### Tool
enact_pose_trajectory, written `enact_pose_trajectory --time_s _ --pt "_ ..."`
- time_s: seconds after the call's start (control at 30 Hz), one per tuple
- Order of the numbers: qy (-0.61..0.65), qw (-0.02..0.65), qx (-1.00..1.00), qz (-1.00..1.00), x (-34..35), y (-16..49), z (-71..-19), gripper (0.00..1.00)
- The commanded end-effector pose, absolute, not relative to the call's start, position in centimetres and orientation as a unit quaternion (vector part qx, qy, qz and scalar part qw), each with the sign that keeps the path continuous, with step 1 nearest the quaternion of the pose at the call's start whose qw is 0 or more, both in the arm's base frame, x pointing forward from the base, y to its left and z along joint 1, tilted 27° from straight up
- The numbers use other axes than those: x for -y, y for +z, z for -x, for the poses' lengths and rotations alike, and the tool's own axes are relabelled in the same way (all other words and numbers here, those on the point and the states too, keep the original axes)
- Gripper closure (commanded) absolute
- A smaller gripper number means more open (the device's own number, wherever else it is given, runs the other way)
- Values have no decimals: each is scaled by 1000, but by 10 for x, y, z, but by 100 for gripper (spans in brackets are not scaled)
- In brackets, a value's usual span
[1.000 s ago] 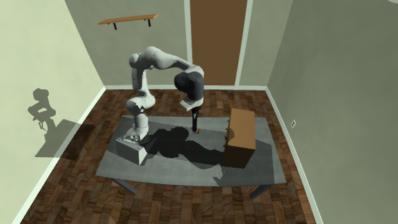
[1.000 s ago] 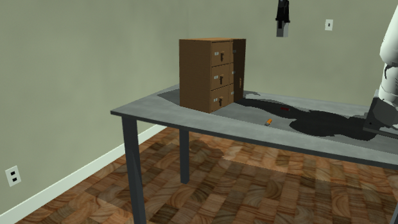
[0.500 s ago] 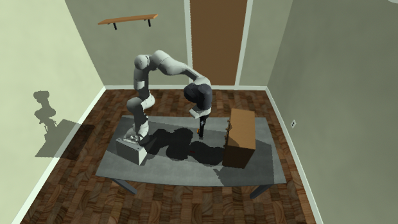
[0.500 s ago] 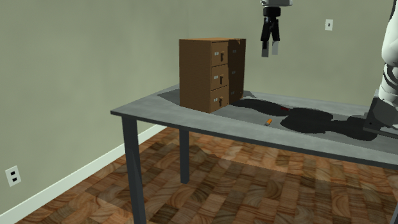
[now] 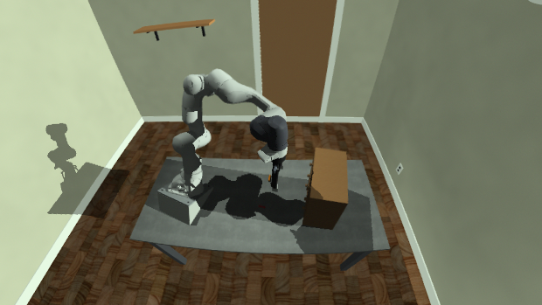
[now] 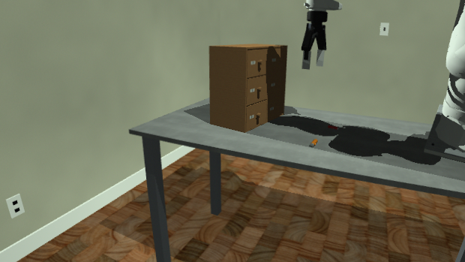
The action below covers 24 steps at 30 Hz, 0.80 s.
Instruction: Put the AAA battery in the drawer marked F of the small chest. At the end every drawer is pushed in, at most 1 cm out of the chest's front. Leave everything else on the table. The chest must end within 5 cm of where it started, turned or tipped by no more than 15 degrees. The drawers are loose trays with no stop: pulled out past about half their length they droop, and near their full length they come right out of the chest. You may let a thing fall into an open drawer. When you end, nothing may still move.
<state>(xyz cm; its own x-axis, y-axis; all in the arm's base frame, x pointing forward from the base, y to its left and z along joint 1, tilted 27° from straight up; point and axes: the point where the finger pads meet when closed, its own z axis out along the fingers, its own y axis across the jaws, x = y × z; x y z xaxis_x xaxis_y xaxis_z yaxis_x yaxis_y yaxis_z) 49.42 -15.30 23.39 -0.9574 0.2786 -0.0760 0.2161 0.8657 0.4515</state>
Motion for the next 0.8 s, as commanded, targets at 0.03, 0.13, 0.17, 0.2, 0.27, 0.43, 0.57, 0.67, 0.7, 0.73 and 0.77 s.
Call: enact_pose_trajectory --time_s 0.03,0.13,0.17,0.2,0.27,0.43,0.57,0.67,0.7,0.73,0.77 --pt "217 107 -960 -142 154 230 -508 0" --pt "212 139 -956 -149 153 223 -517 0" --pt "210 152 -954 -152 153 221 -520 0" --pt "208 166 -951 -155 152 218 -524 0" --pt "203 195 -946 -161 151 212 -532 0" --pt "194 245 -934 -172 150 202 -546 0" --pt "184 300 -918 -183 148 191 -562 0" --pt "177 332 -907 -189 147 184 -571 0" --pt "176 342 -903 -191 147 182 -574 0" --pt "174 351 -900 -193 146 180 -577 0" --pt "172 360 -896 -195 146 178 -579 0"
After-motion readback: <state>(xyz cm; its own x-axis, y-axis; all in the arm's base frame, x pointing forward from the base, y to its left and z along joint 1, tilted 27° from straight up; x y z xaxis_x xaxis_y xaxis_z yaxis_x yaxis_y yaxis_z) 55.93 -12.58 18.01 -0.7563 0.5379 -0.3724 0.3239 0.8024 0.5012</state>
